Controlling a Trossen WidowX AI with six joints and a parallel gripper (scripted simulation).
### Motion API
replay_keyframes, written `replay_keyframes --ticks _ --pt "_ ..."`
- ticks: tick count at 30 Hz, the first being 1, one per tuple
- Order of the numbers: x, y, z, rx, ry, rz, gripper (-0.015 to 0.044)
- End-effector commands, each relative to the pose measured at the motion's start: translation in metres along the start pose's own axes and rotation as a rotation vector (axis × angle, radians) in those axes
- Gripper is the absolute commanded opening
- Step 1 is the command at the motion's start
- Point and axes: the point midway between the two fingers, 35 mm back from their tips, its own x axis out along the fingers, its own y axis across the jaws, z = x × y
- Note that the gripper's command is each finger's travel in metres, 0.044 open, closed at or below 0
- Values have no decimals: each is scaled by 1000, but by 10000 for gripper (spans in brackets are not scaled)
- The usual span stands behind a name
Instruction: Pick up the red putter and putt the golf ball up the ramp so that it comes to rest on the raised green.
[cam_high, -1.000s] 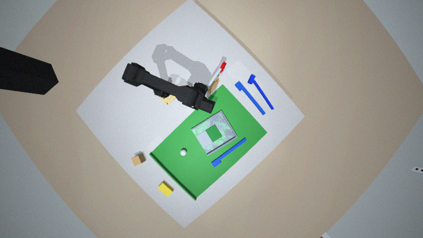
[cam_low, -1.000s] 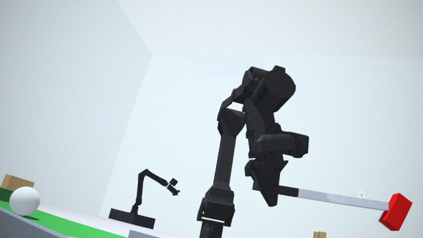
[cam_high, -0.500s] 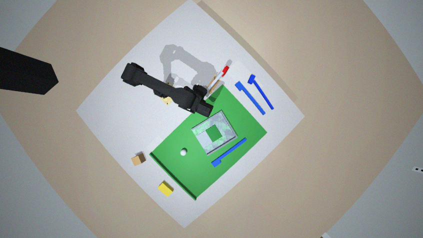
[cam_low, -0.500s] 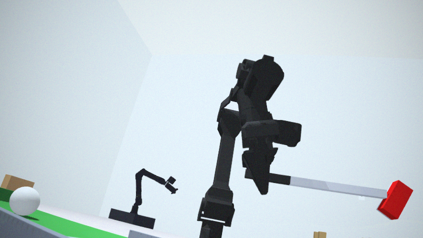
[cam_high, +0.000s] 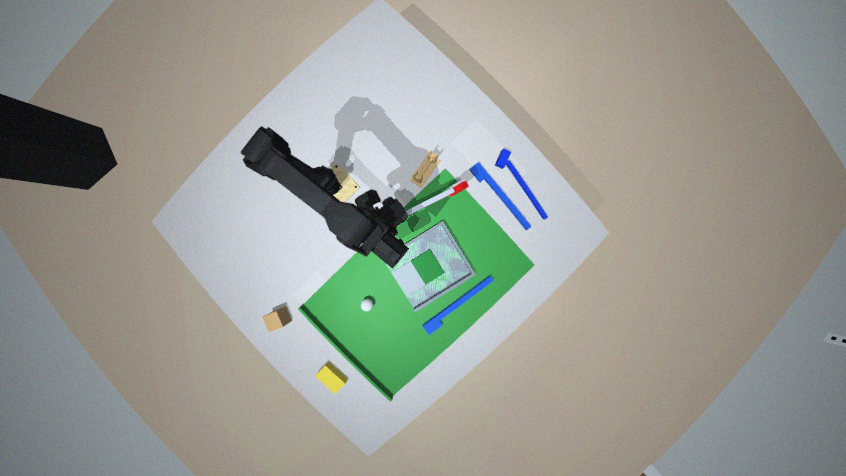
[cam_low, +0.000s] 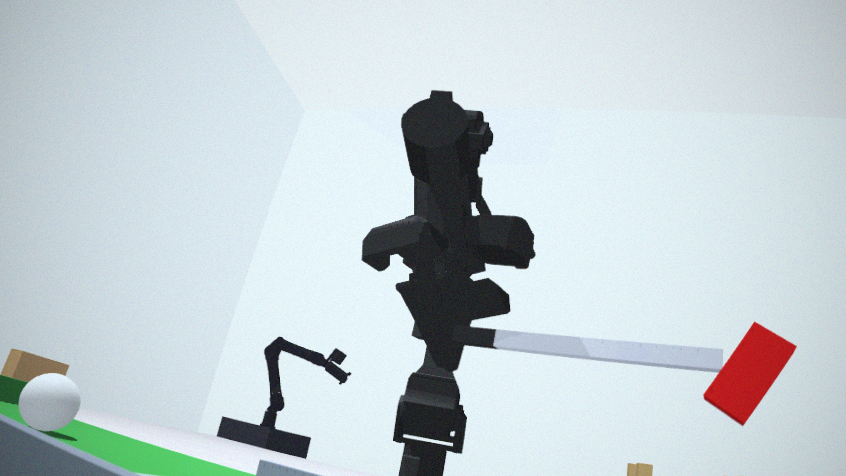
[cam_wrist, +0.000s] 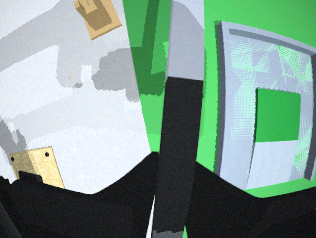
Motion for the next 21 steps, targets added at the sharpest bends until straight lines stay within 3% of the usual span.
replay_keyframes --ticks 1,21 --pt "-6 -11 -18 134 7 -20 0" --pt "-32 -37 -114 642 60 -106 0"
